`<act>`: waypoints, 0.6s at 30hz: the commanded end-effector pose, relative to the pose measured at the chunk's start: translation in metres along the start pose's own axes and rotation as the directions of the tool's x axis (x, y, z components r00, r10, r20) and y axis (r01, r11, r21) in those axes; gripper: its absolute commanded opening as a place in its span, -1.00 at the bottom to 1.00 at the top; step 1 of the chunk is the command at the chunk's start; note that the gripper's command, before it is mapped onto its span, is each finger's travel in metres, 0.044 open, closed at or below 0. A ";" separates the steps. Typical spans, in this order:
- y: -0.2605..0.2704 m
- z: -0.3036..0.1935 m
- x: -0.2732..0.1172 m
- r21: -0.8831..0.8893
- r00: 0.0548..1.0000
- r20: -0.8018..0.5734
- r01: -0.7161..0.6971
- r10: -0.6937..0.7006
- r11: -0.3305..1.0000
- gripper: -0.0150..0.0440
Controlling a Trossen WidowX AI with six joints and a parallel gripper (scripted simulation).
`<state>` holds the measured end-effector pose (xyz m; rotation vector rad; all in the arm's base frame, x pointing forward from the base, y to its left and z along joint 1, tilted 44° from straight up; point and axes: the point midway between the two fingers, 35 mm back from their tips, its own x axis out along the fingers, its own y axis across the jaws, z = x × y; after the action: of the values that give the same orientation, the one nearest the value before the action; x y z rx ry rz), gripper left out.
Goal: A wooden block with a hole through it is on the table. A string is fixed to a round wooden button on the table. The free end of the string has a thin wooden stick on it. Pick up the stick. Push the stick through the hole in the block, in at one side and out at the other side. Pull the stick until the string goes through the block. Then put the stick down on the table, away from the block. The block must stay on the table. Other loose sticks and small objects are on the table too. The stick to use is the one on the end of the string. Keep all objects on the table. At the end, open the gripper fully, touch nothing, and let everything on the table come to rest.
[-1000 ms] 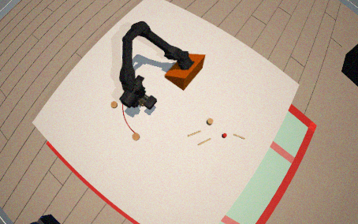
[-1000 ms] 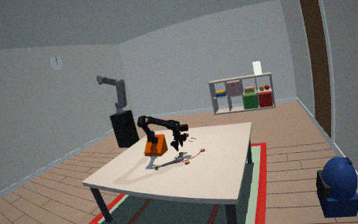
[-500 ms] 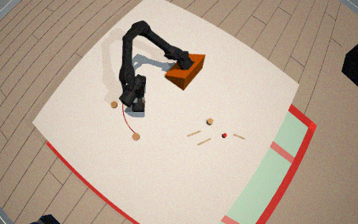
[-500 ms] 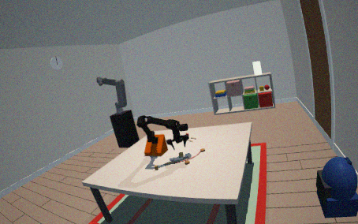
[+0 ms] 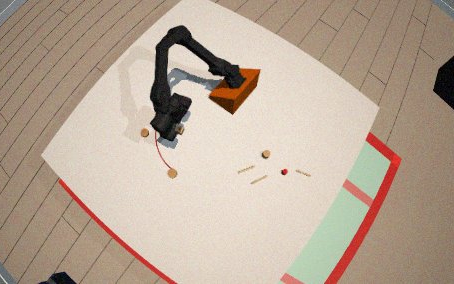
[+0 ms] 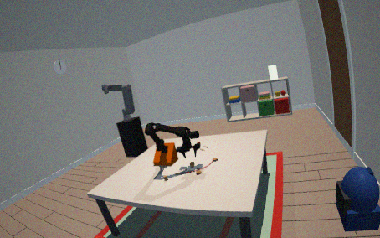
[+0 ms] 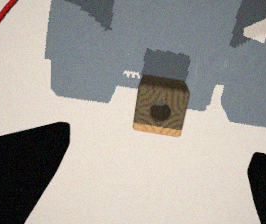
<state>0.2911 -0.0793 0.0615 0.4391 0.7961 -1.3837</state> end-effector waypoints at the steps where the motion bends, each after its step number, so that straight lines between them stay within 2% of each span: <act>1: 0.000 0.001 -0.001 0.012 1.000 0.002 -0.003 0.003 1.000 0.56; 4: 0.000 0.001 -0.001 0.012 1.000 0.002 -0.003 0.003 1.000 0.33; 18: 0.000 0.001 0.004 0.012 1.000 0.002 -0.003 0.003 1.000 0.33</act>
<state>0.2922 -0.0803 0.0614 0.4518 0.7847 -1.3846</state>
